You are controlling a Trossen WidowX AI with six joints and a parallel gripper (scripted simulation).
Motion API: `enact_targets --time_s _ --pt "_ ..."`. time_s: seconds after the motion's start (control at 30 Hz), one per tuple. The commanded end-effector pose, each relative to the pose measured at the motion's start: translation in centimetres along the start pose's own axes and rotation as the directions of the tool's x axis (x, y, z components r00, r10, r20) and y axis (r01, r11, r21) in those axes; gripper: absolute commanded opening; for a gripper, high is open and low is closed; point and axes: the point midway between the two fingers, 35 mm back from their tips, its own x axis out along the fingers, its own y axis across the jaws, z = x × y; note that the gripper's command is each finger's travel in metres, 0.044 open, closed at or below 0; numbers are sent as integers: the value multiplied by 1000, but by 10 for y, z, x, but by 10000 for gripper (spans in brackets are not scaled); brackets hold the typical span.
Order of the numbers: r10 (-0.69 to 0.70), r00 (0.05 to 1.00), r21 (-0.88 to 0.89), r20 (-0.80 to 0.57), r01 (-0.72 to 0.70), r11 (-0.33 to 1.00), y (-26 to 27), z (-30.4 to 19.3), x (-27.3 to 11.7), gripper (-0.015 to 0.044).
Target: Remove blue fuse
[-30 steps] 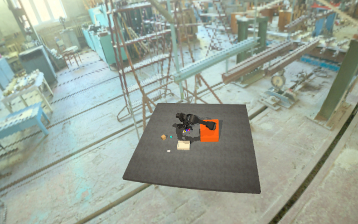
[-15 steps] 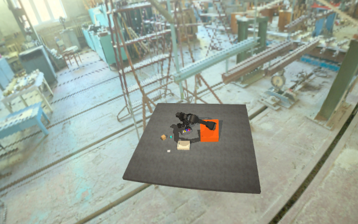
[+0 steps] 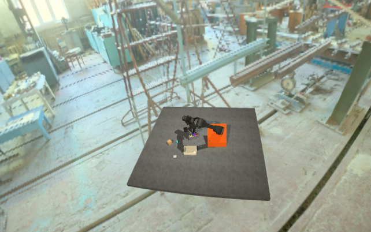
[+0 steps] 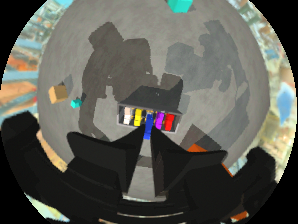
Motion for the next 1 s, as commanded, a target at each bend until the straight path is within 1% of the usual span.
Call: enact_targets --time_s 0.0,0.27,0.8,0.97 --pt "-3 1000 -4 2 3 1000 0 0 -2 0" --pt "-3 1000 -4 2 3 1000 0 0 -6 0" --pt "-3 1000 -4 3 3 1000 0 -1 -28 0" --pt "-8 1000 -2 13 8 1000 21 -22 -29 0"
